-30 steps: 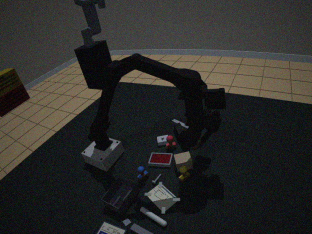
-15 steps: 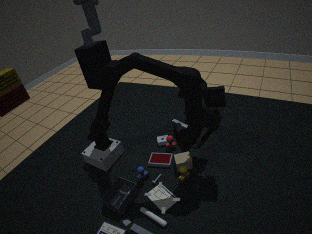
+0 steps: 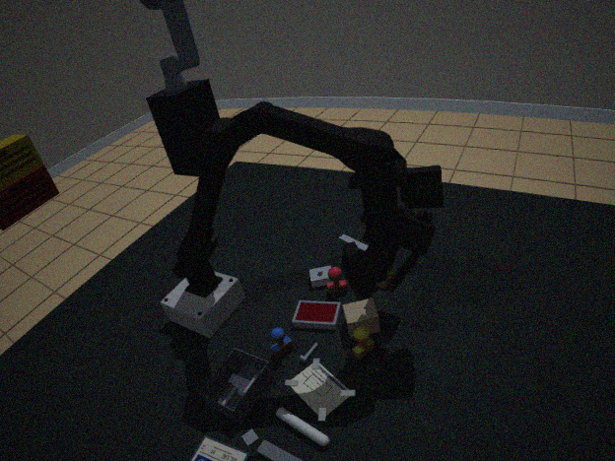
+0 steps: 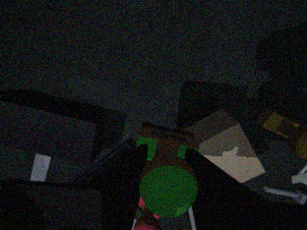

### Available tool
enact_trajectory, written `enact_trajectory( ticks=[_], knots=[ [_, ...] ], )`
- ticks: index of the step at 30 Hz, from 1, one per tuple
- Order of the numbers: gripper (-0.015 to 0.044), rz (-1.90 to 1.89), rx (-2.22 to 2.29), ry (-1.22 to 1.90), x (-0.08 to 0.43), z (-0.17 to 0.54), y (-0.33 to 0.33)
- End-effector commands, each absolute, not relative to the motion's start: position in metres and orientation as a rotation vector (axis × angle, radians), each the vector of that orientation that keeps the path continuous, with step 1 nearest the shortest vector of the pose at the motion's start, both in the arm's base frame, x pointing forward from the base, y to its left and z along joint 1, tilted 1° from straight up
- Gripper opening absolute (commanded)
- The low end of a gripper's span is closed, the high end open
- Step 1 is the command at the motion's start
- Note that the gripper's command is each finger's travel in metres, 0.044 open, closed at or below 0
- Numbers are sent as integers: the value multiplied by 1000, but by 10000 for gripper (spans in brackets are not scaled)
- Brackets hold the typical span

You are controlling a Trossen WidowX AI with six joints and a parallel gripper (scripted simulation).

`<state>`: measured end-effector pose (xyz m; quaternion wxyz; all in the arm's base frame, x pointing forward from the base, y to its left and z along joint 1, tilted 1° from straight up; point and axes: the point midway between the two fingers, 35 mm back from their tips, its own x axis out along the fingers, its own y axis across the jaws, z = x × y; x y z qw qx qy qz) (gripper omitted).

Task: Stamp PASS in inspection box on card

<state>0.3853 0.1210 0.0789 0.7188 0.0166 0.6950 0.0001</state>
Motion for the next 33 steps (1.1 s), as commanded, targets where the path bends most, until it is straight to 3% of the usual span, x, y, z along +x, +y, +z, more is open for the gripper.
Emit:
enact_trajectory(
  ticks=[1,33],
  knots=[
    [0,1,33,1538,377,82,115],
    [0,-3,29,1547,271,77,54]
  ],
)
